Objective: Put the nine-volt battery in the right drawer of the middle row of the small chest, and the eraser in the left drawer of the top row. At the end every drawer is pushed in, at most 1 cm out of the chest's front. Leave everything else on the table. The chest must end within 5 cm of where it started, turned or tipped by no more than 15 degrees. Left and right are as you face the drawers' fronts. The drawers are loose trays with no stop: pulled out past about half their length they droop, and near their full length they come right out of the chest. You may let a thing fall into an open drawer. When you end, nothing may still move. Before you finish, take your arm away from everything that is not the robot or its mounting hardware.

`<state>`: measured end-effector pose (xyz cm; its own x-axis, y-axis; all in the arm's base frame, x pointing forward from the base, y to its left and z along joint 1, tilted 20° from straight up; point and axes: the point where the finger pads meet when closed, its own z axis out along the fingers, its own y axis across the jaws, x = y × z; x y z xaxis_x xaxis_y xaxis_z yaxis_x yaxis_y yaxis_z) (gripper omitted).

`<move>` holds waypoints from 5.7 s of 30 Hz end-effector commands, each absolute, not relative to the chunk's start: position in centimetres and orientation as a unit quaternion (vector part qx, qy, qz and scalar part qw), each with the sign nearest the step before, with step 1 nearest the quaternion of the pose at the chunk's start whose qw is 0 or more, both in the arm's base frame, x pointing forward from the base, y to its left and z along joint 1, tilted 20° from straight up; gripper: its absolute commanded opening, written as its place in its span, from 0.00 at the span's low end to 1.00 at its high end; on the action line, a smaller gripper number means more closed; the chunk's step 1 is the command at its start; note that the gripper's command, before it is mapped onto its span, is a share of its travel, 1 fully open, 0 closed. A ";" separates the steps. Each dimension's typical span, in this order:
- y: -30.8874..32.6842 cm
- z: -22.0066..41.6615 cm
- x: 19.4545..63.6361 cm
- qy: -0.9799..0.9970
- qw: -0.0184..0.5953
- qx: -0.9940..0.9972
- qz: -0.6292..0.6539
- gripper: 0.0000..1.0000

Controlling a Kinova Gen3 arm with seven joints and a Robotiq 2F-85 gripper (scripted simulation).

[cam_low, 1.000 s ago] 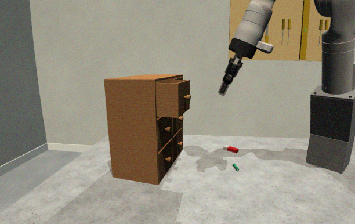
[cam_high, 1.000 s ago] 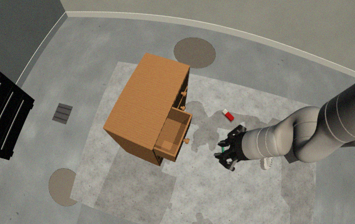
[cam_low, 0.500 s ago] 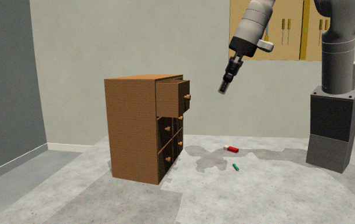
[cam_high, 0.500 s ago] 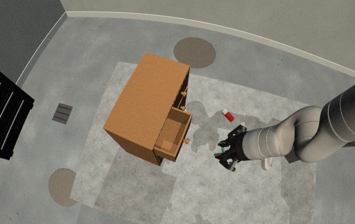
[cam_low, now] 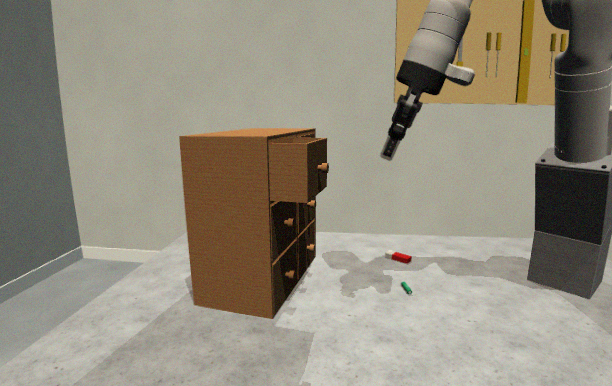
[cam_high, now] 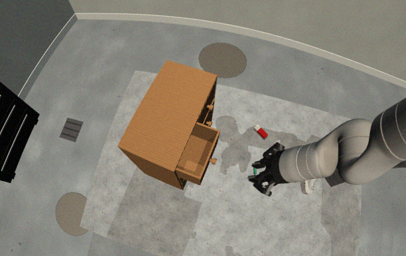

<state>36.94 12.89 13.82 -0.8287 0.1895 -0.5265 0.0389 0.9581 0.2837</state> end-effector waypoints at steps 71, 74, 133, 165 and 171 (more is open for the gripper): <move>11.2 20.8 28.7 0.981 0.124 0.039 0.141 0.33; 11.2 20.9 28.7 0.982 0.122 0.039 0.141 0.33; 10.4 20.6 29.4 0.982 0.105 0.046 0.148 0.33; -2.1 -1.2 41.5 0.961 0.090 0.194 0.177 0.33; -4.0 -6.0 41.2 0.956 0.085 0.219 0.174 0.33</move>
